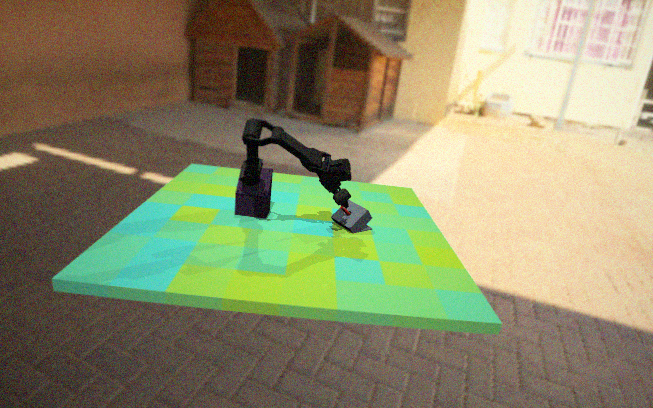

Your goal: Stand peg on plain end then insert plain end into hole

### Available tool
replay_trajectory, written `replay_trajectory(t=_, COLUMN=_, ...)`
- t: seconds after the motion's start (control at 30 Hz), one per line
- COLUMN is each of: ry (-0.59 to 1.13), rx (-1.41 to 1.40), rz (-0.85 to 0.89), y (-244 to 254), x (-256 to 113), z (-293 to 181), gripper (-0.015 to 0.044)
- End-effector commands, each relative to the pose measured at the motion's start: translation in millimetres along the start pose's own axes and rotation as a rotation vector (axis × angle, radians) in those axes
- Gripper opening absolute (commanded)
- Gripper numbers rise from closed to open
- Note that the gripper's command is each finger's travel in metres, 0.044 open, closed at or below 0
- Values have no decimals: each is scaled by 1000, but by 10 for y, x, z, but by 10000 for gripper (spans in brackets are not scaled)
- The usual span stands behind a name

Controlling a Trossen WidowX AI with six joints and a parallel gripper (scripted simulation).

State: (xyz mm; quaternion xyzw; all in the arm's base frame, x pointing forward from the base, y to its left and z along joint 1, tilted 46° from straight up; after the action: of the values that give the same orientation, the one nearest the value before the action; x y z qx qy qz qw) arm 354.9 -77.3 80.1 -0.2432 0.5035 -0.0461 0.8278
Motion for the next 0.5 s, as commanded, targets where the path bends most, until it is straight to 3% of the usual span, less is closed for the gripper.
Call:
replay_trajectory(t=0.0, ry=0, rx=3, rz=-2, y=1, x=-56, z=4, gripper=440)
replay_trajectory(t=0.47, ry=-2, rx=1, rz=0, y=-1, x=-248, z=5, gripper=440)
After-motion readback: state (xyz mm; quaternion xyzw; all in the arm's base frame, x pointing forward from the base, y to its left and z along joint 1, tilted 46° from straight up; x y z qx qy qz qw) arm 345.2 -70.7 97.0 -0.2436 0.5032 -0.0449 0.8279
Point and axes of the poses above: the point midway between the two fingers, 35 mm back from their tips, its own x axis out along the fingers, its own y axis across the jaws, z = x × y, the point moved 3 cm from there along -x, back along the fingers, and after that the axes turned 12 degrees about x, right-handed, at the moved point
